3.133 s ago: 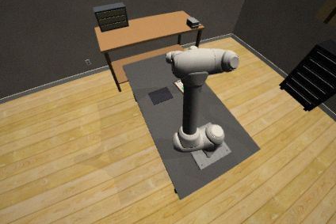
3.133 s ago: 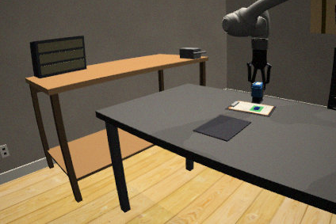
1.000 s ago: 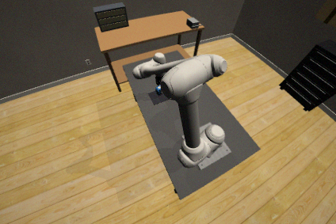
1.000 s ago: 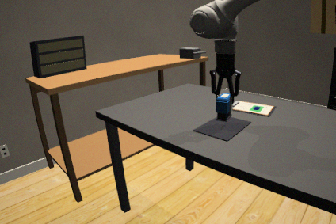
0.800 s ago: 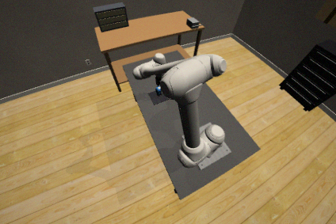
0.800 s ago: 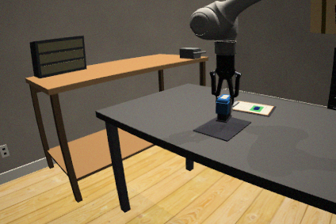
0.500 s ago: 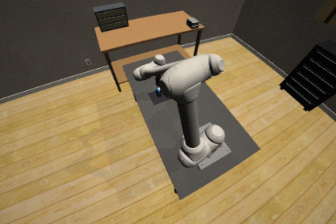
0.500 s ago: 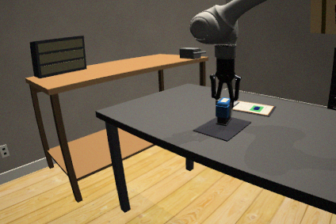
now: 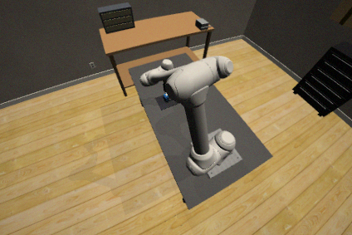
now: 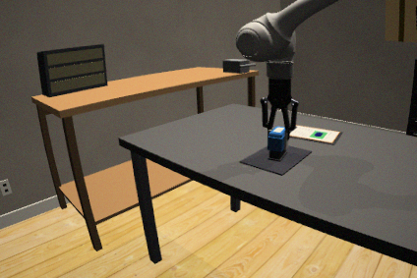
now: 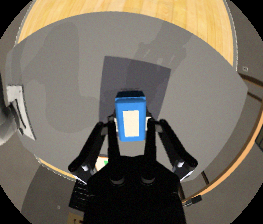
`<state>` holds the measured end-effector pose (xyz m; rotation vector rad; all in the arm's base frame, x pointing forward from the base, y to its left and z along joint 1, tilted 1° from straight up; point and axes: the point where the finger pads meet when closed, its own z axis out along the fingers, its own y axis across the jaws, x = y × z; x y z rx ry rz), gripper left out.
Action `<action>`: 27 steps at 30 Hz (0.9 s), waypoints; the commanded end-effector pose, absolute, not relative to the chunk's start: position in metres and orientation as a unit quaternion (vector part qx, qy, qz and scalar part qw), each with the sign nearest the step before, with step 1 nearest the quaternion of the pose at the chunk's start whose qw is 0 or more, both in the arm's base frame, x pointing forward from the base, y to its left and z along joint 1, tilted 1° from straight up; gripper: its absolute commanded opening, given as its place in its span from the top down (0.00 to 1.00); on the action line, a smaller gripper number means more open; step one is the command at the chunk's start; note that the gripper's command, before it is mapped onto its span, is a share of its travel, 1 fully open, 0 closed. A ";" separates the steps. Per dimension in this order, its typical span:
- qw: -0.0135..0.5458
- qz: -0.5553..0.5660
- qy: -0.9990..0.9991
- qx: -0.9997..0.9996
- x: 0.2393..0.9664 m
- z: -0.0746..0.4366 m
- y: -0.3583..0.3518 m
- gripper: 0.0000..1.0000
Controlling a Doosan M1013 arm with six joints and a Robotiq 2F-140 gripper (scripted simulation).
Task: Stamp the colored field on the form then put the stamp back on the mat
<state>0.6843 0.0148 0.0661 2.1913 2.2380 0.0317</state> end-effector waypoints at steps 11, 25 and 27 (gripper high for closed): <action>0.005 0.010 0.714 0.700 0.684 0.066 0.015 0.46; 0.005 0.010 0.714 0.700 0.684 0.066 0.015 0.46; 0.005 0.010 0.714 0.700 0.684 0.066 0.015 0.46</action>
